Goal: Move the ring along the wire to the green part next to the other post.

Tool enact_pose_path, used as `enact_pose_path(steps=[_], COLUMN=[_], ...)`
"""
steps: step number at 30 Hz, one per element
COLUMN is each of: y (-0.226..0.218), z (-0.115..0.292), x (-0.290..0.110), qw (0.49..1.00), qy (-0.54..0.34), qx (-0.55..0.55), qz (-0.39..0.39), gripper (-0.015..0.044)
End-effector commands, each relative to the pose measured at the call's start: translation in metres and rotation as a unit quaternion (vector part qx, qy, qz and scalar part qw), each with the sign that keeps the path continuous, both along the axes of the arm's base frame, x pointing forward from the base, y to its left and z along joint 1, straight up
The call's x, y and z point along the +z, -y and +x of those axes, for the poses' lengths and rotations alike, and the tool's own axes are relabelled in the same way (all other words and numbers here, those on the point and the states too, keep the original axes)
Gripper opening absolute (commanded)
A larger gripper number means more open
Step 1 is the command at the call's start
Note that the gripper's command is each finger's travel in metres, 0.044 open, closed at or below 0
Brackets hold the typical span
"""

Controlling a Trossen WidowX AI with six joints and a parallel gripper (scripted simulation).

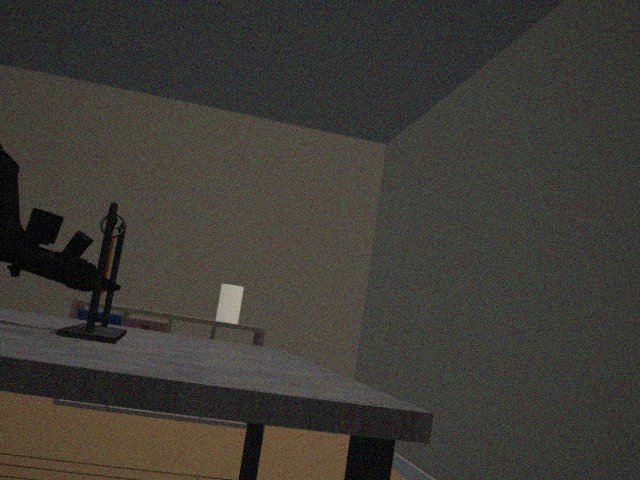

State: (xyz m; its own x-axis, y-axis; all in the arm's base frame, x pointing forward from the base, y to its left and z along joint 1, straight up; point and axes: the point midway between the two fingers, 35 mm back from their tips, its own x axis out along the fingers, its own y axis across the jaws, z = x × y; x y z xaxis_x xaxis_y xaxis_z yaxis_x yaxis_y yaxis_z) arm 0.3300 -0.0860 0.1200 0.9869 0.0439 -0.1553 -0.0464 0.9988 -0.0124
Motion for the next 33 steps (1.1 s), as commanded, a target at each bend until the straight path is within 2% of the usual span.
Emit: enact_pose_path(steps=[1,16,28,33], y=[0.0008,0.0008,0.0000,0.0000], z=[0.0005,0.0005,0.0004,0.0004], x=[-0.0017,-0.0017,-0.0014,-0.0014], qw=[1.000,1.000,1.000,1.000], qy=[-0.002,-0.002,-0.002,-0.002], qx=[-0.003,-0.003,0.000,0.000], qz=[0.002,0.002,0.001,0.001], gripper=[0.0160,0.0160,-0.0150,-0.0150])
